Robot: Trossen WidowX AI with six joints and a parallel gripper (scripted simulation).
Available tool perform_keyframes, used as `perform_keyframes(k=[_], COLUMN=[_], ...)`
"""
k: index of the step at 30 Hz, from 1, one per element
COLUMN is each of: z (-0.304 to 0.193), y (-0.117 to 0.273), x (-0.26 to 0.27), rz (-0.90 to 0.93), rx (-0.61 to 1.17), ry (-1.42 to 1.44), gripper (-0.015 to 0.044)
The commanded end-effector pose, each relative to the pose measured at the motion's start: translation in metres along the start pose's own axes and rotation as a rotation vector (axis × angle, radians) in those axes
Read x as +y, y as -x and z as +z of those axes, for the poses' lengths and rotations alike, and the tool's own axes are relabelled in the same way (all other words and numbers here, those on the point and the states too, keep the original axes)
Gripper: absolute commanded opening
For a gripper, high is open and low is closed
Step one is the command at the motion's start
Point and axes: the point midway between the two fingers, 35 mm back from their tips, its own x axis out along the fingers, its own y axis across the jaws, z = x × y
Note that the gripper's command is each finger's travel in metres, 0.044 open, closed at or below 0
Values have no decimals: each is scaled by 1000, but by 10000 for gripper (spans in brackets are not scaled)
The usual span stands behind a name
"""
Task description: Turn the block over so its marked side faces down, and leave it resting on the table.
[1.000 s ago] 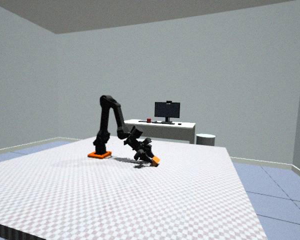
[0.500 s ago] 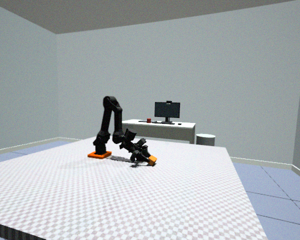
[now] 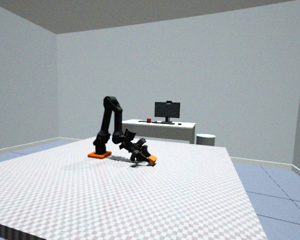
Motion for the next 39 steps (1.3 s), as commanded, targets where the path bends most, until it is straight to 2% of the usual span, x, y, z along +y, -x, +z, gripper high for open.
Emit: perform_keyframes(k=[1,16,39], z=[0,0,0], y=[0,0,0], x=[1,1,1], rz=[4,4,4], rx=[-3,-3,-3], ry=[1,1,1], gripper=[52,440,440])
